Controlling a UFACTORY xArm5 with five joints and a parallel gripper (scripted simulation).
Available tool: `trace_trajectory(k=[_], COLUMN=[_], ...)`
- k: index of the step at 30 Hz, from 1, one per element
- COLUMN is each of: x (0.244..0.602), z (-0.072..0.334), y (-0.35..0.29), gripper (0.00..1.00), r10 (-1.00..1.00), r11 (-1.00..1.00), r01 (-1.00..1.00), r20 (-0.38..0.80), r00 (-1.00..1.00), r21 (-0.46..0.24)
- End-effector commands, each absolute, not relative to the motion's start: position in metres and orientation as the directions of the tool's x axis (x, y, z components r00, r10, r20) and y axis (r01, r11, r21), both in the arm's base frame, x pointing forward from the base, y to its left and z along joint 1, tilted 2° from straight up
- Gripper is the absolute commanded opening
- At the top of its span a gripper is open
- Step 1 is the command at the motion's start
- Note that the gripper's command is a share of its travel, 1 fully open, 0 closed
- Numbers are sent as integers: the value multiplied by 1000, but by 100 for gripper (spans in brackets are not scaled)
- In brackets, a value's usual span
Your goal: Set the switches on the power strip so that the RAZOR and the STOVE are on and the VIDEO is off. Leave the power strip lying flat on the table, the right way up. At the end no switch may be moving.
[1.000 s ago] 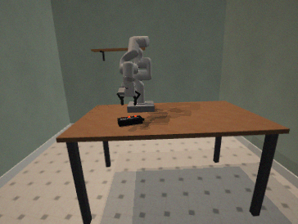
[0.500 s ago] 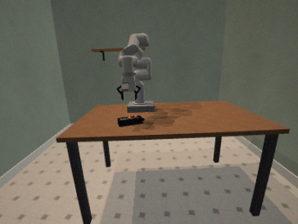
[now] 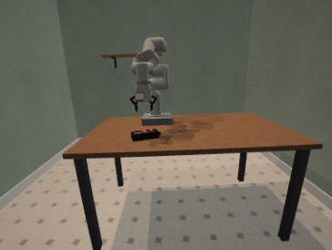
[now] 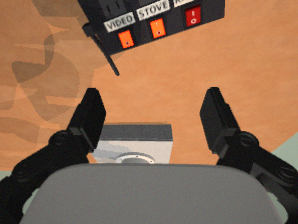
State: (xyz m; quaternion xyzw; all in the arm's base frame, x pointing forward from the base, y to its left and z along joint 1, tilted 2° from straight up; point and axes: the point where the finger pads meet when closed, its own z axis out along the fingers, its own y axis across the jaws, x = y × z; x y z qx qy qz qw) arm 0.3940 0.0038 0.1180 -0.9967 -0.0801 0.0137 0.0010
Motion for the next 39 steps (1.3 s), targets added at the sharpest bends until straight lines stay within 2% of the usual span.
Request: trace_trajectory(k=[1,9,12,14,15,22,29,31,32,39], x=[395,392,391,391,390,384,379,379,378,377], z=[118,104,96,96,93,72,59,59,58,56], y=[5,12,16,16,17,28,34,34,35,36], gripper=[100,100,100,100,100,100,100,100,100,100], r10=[203,554,654,654,753,915,996,996,999,938], r11=[-979,-833,-756,-756,-658,-403,-85,-85,53,347], r01=[203,553,654,654,753,915,996,996,998,938], r20=[-23,-20,-19,-19,-17,-13,-6,-6,-2,6], r00=[979,833,756,756,658,402,85,85,-54,-347], r21=[-5,-12,-15,-15,-17,-24,-30,-30,-30,-24])
